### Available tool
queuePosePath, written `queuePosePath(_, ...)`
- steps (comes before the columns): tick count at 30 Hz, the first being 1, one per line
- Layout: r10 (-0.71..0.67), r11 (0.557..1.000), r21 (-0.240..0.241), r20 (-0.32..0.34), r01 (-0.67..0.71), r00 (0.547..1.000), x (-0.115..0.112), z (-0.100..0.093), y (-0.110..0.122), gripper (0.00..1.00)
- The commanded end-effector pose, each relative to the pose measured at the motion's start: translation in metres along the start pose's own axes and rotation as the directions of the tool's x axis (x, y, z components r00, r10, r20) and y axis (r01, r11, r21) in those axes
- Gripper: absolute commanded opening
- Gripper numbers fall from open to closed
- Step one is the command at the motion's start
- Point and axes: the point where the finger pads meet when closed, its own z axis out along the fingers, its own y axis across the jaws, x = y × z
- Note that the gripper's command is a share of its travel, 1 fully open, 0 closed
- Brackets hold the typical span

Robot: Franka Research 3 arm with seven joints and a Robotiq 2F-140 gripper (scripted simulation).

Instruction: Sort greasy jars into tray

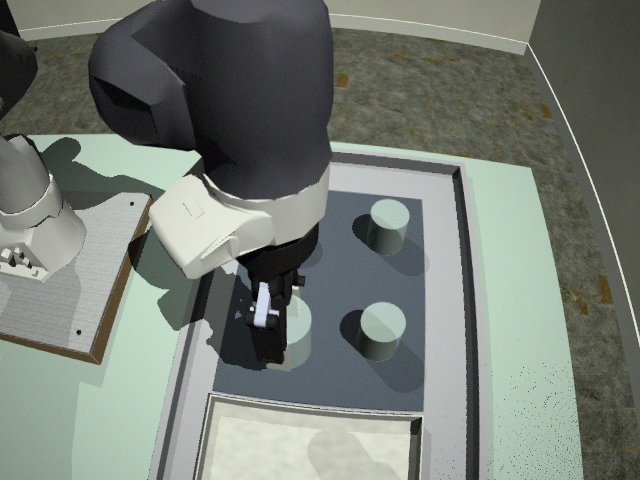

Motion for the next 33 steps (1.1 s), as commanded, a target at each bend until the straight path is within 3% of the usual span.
queuePosePath(1,-0.031,1.000,-0.007,-0.003,0.031,1.000,-0.002,0.000,-0.011,0.00)
queuePosePath(33,-0.031,1.000,-0.007,-0.003,0.031,1.000,-0.033,0.001,-0.099,0.00)
